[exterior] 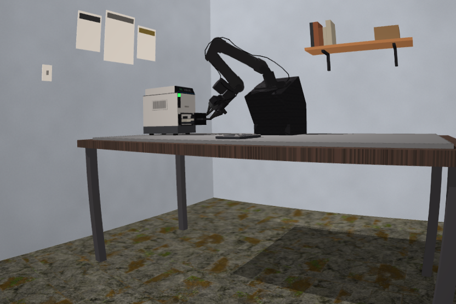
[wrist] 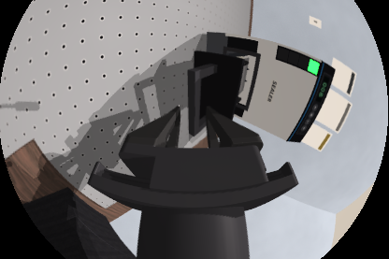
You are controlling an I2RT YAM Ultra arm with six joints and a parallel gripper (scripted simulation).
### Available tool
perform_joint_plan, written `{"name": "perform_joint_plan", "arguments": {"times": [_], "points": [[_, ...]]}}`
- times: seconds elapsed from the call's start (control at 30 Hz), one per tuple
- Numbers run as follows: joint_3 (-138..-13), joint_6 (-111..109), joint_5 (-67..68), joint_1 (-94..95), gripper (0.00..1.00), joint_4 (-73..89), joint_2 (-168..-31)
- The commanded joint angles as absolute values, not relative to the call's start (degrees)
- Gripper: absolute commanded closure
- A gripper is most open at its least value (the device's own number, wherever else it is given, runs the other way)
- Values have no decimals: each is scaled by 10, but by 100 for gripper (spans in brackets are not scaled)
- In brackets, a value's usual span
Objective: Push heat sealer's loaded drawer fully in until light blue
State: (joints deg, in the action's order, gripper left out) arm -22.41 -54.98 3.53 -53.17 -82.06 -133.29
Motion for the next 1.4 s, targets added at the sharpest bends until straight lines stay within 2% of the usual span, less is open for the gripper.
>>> {"name": "perform_joint_plan", "arguments": {"times": [0.0, 1.1, 1.37], "points": [[-236, -552, 33, -543, 70, -819, -1341], [-283, -553, 31, -546, 70, -798, -1368], [-260, -552, 31, -546, 70, -803, -1353]]}}
